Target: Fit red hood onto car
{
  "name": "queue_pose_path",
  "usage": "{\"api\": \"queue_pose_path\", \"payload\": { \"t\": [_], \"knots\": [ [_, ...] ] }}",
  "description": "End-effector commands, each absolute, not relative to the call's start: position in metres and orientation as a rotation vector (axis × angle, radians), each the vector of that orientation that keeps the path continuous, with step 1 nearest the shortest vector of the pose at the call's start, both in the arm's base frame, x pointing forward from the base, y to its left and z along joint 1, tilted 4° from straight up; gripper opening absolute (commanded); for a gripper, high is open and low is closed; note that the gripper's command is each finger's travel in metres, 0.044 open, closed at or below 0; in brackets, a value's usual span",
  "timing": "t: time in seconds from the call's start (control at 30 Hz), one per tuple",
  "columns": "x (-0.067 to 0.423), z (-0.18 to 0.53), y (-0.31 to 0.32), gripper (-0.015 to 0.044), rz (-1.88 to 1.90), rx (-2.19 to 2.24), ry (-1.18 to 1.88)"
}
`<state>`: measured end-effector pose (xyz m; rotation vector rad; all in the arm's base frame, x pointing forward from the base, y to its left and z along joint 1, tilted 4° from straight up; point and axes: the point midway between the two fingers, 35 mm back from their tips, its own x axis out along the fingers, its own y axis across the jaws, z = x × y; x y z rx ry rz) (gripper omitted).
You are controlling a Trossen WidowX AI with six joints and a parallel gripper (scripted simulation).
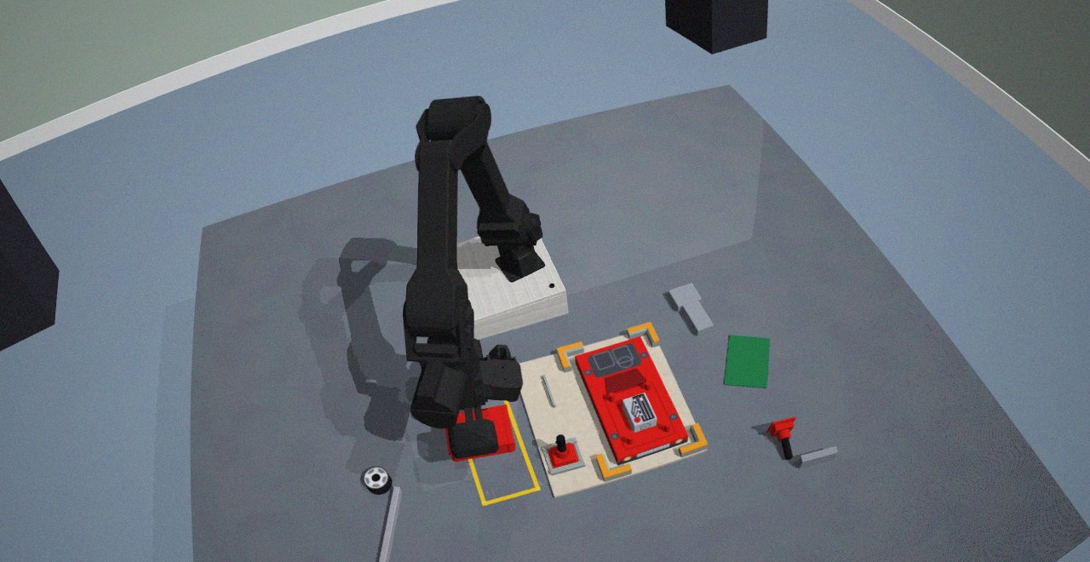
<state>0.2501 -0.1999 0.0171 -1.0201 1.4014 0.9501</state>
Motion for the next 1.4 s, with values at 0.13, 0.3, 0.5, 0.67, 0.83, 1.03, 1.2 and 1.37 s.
{"api": "queue_pose_path", "payload": {
  "t": [0.13, 0.3, 0.5, 0.67, 0.83, 1.03, 1.2, 1.37],
  "knots": [
    [0.250, 0.012, -0.199, 0.0440, 0.958, -1.019, 1.398],
    [0.250, 0.010, -0.199, 0.0440, 0.958, -1.019, 1.398],
    [0.250, 0.007, -0.200, 0.0440, 0.958, -1.019, 1.398],
    [0.250, 0.004, -0.200, 0.0440, 0.958, -1.019, 1.398],
    [0.249, 0.002, -0.200, 0.0440, 0.958, -1.019, 1.398],
    [0.249, -0.001, -0.200, 0.0440, 0.958, -1.019, 1.398],
    [0.249, -0.004, -0.200, 0.0440, 0.958, -1.019, 1.398],
    [0.250, 0.000, -0.201, 0.0355, 0.948, -1.021, 1.401]
  ]
}}
